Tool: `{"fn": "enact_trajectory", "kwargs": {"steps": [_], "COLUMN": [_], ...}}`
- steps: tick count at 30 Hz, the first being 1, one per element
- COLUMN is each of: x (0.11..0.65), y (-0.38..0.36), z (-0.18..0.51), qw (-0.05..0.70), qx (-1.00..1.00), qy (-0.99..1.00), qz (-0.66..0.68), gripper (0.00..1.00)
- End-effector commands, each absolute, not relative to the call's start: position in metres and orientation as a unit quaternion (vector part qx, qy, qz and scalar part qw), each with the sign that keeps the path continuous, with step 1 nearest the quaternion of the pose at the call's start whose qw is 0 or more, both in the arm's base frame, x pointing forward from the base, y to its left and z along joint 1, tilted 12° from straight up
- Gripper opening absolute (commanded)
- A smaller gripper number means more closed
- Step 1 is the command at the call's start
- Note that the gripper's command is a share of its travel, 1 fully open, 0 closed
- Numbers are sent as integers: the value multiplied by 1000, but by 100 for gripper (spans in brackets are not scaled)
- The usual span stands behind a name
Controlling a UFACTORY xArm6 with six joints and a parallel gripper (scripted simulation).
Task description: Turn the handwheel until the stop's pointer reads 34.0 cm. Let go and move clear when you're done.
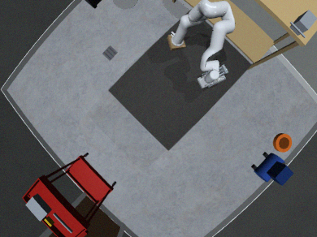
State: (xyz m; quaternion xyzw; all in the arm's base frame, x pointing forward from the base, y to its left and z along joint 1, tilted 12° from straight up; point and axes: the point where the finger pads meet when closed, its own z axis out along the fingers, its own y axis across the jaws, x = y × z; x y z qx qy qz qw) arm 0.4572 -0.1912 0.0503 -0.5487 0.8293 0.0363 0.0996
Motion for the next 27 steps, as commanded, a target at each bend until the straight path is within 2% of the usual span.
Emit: {"fn": "enact_trajectory", "kwargs": {"steps": [1, 27], "x": [454, 423], "y": [-189, -175], "z": [46, 42], "qw": [100, 100], "qx": [-549, -549], "qy": [829, 829], "qz": [37, 37], "gripper": [6, 6]}}
